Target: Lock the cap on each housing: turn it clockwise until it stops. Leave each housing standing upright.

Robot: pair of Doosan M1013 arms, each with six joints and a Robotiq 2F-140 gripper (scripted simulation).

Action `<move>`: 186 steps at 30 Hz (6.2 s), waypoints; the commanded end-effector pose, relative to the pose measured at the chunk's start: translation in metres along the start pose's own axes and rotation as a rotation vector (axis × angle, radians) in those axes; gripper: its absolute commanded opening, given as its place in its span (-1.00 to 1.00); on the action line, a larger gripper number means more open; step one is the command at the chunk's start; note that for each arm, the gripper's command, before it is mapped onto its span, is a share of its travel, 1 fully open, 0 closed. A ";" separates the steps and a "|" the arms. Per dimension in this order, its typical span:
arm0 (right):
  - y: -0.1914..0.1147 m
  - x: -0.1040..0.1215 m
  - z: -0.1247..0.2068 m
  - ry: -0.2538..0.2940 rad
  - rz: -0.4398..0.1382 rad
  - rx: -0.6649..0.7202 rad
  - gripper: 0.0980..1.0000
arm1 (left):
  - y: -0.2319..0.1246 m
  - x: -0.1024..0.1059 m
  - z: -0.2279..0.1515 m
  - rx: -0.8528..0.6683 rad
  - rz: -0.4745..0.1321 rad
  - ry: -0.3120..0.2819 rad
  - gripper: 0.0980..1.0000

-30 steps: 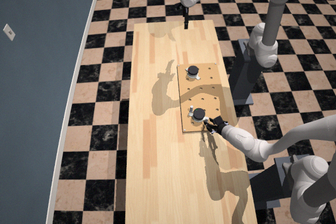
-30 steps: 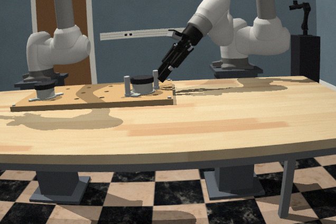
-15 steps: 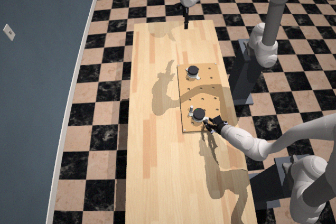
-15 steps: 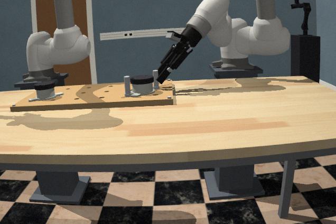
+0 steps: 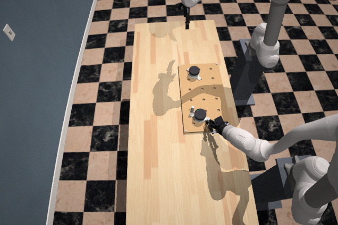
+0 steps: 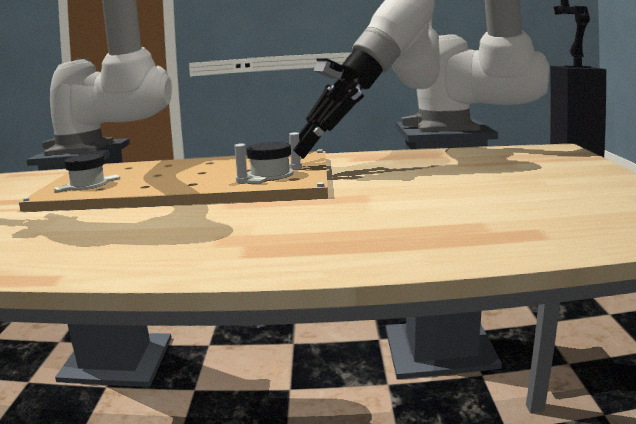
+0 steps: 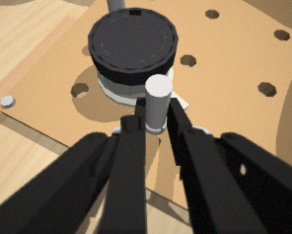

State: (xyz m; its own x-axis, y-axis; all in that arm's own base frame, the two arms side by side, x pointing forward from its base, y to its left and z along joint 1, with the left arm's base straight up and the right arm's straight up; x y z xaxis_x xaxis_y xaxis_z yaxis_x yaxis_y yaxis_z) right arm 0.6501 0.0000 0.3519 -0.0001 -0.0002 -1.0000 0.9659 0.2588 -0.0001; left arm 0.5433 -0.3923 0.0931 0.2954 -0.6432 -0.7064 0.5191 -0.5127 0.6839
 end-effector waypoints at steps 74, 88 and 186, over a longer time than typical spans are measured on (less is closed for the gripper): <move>0.000 -0.001 0.000 0.000 0.001 0.000 1.00 | 0.006 -0.077 0.060 0.002 -0.001 0.000 -1.00; 0.000 -0.001 0.000 0.000 0.001 0.000 1.00 | 0.062 -0.062 0.039 -0.040 0.054 0.092 -1.00; 0.000 -0.001 0.000 0.000 0.001 0.000 1.00 | 0.385 0.207 0.174 -1.148 0.449 1.063 -1.00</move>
State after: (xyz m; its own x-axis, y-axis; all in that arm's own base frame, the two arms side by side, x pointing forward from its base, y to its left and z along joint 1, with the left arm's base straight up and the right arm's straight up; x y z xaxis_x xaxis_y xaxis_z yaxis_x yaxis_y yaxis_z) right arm 0.6501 0.0000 0.3519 -0.0001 -0.0002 -1.0000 0.9659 0.2588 -0.0001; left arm 0.6840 -0.8082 0.2468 0.7434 0.2566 -0.6176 0.4094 0.5556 0.7236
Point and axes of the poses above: on each arm, the point where the finger pads meet when closed, its own x axis out along the fingers, its own z axis across the jaws, y = z × x, the point moved 3 cm from there along -x, back along the fingers, and after that the axes turned 15 degrees about -x, right-handed, at the moved point
